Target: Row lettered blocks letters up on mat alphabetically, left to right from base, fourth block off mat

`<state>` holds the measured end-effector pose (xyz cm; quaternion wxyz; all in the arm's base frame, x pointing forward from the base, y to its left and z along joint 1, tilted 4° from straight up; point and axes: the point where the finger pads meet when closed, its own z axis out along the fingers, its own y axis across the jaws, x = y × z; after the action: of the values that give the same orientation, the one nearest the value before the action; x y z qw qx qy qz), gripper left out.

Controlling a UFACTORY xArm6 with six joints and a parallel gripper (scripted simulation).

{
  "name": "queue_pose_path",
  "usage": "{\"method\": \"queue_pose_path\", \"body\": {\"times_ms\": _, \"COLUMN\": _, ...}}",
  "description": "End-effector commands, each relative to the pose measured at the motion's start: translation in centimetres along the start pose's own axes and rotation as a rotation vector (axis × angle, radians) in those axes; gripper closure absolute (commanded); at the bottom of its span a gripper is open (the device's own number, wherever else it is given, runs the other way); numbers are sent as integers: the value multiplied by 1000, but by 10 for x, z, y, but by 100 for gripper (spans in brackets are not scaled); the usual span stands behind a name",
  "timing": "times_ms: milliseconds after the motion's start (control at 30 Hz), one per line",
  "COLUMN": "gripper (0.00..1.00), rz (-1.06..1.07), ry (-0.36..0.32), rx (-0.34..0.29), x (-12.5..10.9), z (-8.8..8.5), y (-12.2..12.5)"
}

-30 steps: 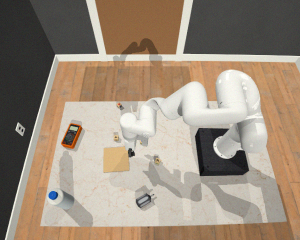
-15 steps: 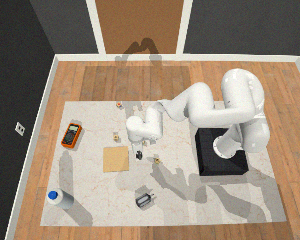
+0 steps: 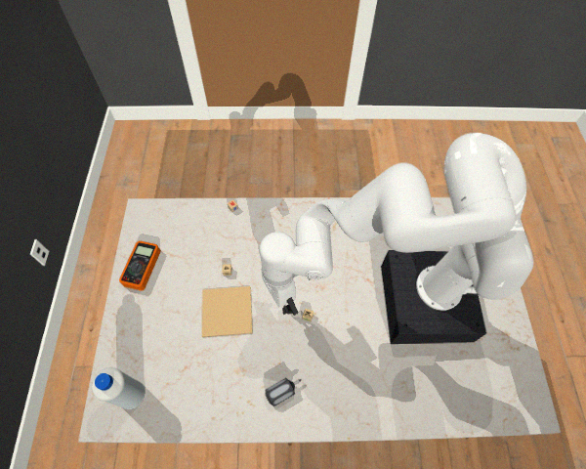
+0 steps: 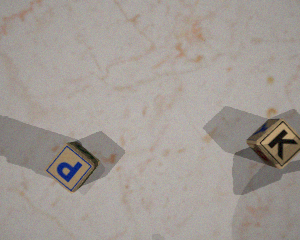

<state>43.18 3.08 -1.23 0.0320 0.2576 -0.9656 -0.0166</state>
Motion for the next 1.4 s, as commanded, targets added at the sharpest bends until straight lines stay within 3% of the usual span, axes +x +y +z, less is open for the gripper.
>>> {"method": "queue_pose_path", "body": {"times_ms": 0, "gripper": 0, "rz": -139, "ry": -14, "rx": -4, "x": 8, "z": -1, "y": 10}}
{"method": "queue_pose_path", "body": {"times_ms": 967, "gripper": 0, "rz": -706, "ry": -12, "rx": 2, "x": 51, "z": 5, "y": 53}}
{"method": "queue_pose_path", "body": {"times_ms": 1300, "gripper": 0, "rz": -748, "ry": -12, "rx": 2, "x": 55, "z": 6, "y": 56}}
{"method": "queue_pose_path", "body": {"times_ms": 1333, "gripper": 36, "rz": -748, "ry": -12, "rx": 2, "x": 55, "z": 6, "y": 56}}
{"method": "queue_pose_path", "body": {"times_ms": 1367, "gripper": 36, "rz": -748, "ry": -12, "rx": 2, "x": 55, "z": 6, "y": 56}}
